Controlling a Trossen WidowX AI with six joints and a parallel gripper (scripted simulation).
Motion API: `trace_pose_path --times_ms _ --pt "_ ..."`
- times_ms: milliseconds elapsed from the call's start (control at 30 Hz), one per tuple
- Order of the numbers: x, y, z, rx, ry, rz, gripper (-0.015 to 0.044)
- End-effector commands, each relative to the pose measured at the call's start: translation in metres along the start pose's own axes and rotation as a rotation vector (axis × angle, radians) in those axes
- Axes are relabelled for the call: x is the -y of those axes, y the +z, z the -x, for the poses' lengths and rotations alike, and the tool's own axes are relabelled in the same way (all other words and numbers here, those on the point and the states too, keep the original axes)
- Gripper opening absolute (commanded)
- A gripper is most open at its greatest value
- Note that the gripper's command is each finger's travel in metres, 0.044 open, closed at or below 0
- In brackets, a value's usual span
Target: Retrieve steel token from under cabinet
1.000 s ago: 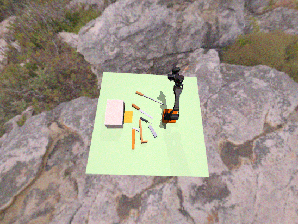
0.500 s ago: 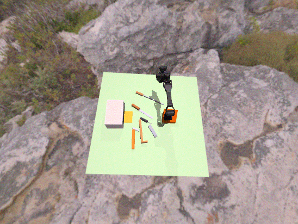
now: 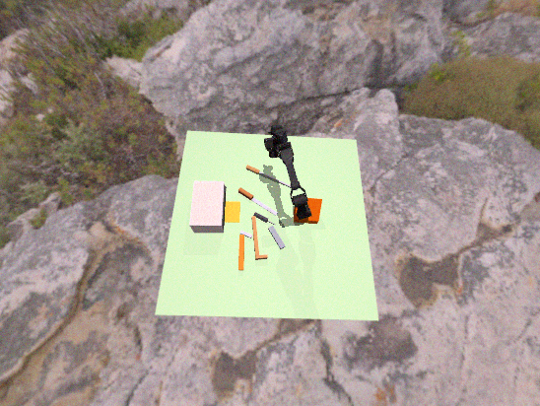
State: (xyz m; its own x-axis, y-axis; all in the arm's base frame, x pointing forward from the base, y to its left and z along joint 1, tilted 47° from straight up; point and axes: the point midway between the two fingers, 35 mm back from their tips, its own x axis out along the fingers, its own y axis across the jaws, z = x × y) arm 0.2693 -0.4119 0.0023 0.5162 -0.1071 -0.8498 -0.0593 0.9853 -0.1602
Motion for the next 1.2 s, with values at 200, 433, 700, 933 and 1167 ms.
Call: trace_pose_path --times_ms 200,433,700,933,1167 --pt "-0.062 0.042 -0.046 -0.034 0.226 -0.137 0.0270" --pt "-0.110 0.069 -0.070 -0.098 0.380 -0.257 0.0270" --pt "-0.170 0.095 -0.092 -0.219 0.549 -0.396 0.0270" --pt "-0.226 0.113 -0.104 -0.367 0.675 -0.518 0.0270" --pt "-0.283 0.125 -0.109 -0.549 0.767 -0.635 0.0270"
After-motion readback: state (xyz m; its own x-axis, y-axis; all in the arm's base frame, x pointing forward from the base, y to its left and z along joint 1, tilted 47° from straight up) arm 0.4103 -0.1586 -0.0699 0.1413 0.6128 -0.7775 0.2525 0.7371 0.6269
